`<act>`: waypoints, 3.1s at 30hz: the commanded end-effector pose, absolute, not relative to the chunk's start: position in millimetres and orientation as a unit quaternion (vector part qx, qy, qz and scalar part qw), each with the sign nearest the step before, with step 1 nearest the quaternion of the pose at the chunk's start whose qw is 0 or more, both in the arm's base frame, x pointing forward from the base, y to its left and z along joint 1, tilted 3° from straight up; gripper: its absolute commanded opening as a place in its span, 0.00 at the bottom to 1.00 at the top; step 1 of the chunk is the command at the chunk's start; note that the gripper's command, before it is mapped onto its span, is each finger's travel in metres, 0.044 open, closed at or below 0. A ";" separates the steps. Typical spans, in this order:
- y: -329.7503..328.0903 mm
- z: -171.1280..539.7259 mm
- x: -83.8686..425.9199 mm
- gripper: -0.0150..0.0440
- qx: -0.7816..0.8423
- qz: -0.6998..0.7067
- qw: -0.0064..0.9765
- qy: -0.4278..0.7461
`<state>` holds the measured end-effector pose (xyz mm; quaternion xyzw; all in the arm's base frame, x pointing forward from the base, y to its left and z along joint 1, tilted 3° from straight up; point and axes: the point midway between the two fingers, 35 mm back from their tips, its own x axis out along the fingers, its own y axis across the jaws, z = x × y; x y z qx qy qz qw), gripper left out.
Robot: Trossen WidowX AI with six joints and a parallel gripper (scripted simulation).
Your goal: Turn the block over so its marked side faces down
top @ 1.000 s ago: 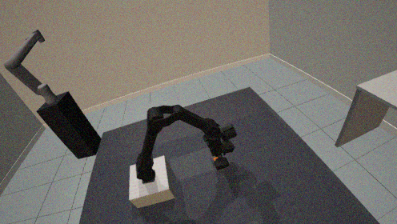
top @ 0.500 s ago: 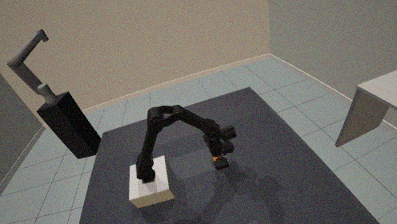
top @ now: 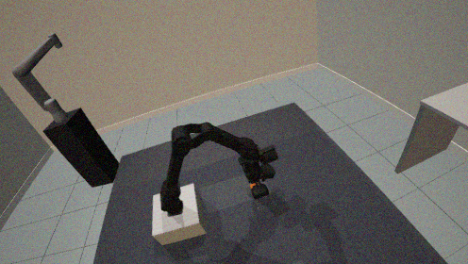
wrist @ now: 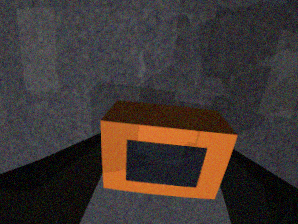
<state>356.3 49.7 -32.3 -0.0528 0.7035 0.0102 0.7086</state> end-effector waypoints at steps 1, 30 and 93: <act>51.3 -17.1 359.8 0.25 -0.051 0.012 0.714 0.698; 51.6 -30.1 360.2 0.25 -0.049 0.023 0.839 0.541; 48.3 -55.8 350.3 0.25 -0.037 0.037 0.974 0.222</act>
